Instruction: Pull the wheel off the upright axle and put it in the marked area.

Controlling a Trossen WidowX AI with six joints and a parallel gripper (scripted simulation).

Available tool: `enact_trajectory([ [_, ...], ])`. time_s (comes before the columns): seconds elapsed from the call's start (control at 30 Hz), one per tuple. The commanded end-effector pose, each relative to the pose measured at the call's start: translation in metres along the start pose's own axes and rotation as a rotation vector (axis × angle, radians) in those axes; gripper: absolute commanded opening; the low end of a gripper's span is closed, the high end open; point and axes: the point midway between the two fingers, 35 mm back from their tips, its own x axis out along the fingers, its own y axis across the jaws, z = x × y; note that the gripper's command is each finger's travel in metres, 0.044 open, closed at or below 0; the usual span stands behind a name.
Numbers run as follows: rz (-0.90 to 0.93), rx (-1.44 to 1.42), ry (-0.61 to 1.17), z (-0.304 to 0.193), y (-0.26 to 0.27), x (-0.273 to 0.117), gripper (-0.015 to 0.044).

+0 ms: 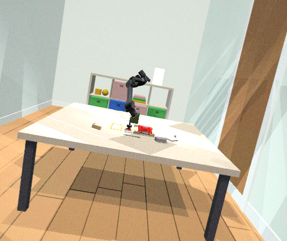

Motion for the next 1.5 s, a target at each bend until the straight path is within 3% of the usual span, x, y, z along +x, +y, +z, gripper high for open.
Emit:
enact_trajectory([
  [0.0, -0.008, 0.007, -0.002, 0.0, -0.001, -0.002, 0.0374],
  [0.1, -0.12, 0.101, -0.028, 0.002, -0.018, -0.035, 0.03],
  [0.43, -0.562, 0.475, -0.198, -0.005, -0.06, -0.18, 0.03],
  [0.73, -0.953, 0.815, -0.429, -0.03, -0.058, -0.332, 0.03],
  [1.13, -1.431, 1.19, -0.815, -0.084, 0.023, -0.519, 0.03],
  [1.47, -1.767, 1.46, -1.192, -0.141, 0.14, -0.628, 0.03],
])
